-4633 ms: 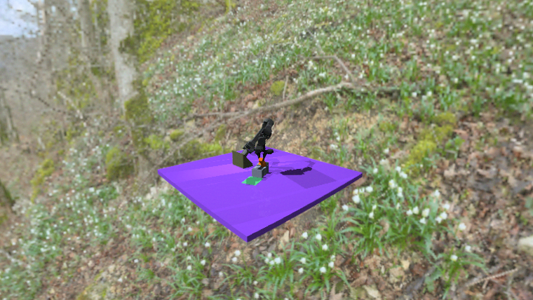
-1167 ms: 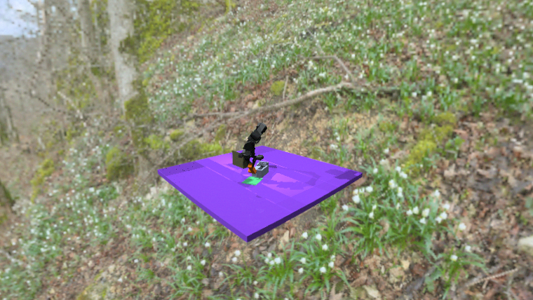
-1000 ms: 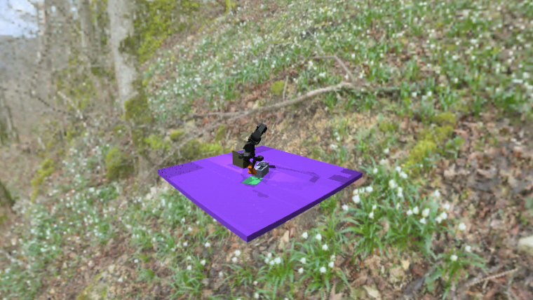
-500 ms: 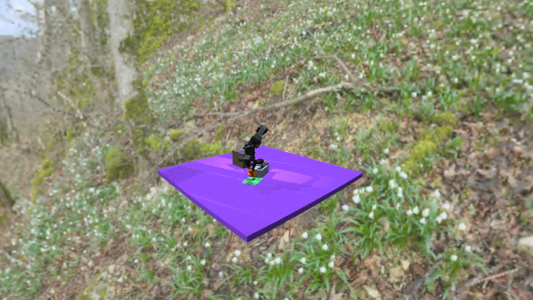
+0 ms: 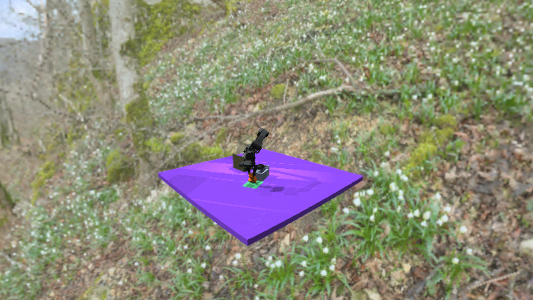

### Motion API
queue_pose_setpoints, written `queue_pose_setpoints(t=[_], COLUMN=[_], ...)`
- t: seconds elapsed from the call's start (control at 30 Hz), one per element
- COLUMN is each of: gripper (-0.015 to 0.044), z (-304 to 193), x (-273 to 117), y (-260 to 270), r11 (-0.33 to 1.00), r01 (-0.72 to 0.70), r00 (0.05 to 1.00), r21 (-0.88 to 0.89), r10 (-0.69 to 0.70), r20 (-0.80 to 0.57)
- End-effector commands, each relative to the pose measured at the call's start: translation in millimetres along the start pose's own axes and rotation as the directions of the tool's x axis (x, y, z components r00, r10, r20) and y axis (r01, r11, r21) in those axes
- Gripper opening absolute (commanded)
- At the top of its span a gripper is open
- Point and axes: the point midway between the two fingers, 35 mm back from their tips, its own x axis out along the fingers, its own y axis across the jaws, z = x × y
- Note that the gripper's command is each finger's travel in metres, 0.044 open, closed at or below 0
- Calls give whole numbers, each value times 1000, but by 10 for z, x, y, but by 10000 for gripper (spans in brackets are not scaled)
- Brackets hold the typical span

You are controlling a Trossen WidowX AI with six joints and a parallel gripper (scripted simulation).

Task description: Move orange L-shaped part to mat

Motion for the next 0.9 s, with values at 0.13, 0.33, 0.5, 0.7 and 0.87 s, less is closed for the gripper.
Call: queue_pose_setpoints(t=[0.13,0.33,0.5,0.7,0.87], gripper=[0,157,289,400,400], z=[-1,-1,7,24,4], x=[6,6,-58,-654,-861], y=[1,1,5,10,-4], r11=[1000,1000,1000,1000,1000], r01=[0,0,0,-1,-1], r00=[1000,1000,1000,1000,1000], r21=[0,0,0,4,5], r10=[0,0,0,1,1], r20=[0,0,0,2,2])
